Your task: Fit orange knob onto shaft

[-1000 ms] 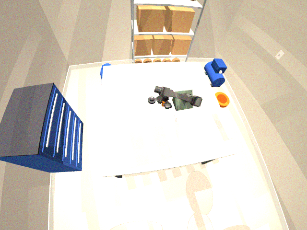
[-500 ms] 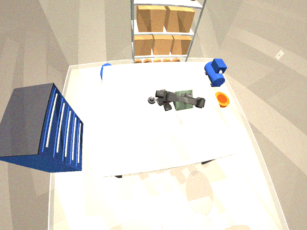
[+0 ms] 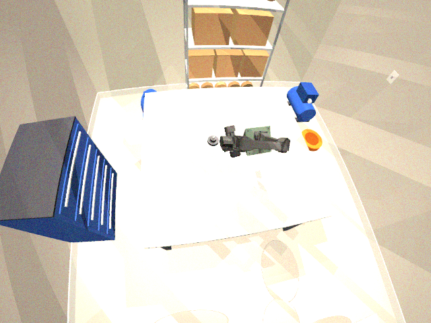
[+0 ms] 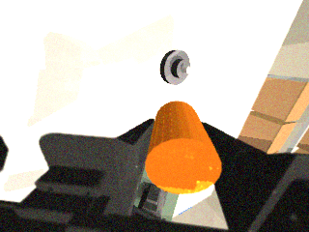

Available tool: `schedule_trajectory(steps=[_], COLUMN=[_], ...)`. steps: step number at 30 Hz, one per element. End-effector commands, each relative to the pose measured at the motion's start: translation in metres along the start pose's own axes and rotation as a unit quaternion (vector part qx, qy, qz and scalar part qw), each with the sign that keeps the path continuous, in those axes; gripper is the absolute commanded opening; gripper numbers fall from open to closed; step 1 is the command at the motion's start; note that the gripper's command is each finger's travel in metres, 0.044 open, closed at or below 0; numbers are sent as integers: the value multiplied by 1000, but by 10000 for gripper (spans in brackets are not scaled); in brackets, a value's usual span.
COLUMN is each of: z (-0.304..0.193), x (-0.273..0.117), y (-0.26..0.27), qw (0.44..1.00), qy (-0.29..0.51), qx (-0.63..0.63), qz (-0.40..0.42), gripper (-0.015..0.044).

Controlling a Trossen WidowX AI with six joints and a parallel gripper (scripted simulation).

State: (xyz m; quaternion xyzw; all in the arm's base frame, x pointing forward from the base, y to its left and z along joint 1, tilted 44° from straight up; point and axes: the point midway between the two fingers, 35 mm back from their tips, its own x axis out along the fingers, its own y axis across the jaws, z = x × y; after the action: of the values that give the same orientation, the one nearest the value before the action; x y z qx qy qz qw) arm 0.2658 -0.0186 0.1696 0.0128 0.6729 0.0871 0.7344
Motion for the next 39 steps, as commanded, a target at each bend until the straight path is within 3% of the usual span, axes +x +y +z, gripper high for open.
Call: schedule_trajectory(steps=[1, 12, 30, 39], z=[3, 9, 9, 9], x=[-11, -31, -30, -30], y=[-4, -12, -9, -7], qw=[999, 987, 975, 978], qy=[-4, -5, -5, -4], qx=[2, 3, 3, 0], qz=[-47, -160, -222, -207], gripper=[0, 0, 0, 0])
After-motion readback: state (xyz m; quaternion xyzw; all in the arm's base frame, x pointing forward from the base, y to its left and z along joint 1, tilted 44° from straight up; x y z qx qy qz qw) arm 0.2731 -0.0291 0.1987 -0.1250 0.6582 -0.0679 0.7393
